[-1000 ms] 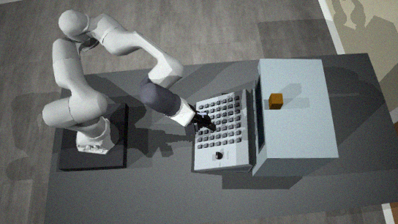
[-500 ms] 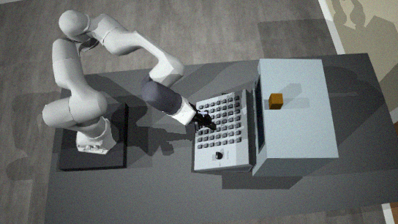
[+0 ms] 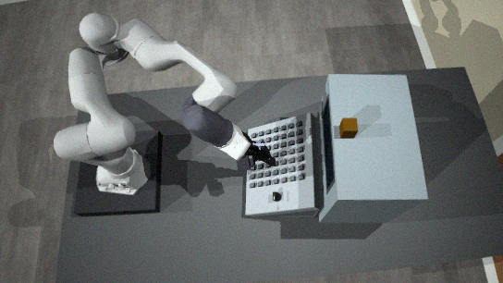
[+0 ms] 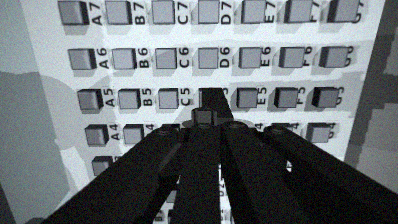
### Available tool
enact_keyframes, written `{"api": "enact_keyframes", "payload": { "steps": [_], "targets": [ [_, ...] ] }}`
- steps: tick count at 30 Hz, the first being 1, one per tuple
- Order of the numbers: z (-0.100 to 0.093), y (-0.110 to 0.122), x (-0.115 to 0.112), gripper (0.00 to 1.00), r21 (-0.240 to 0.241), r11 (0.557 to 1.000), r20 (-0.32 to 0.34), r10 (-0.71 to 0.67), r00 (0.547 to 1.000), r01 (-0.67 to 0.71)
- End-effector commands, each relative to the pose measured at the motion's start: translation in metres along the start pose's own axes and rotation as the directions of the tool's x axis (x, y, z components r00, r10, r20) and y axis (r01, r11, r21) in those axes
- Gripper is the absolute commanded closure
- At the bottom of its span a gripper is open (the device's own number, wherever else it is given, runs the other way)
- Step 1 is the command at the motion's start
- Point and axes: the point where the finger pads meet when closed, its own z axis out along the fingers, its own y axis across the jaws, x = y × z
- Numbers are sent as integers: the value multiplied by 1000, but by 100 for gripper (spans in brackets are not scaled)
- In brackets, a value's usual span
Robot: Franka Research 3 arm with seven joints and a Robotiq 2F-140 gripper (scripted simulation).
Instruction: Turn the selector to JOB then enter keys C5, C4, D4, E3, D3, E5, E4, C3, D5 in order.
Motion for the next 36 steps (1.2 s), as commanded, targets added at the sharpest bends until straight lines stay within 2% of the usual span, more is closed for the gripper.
{"api": "enact_keyframes", "payload": {
  "steps": [1, 36],
  "targets": [
    [1, -2, 1, 90, 7, 1000, -2, -1, 1000, 1],
    [5, -2, 1, 90, 7, 1000, -2, -1, 1000, 1]
  ]
}}
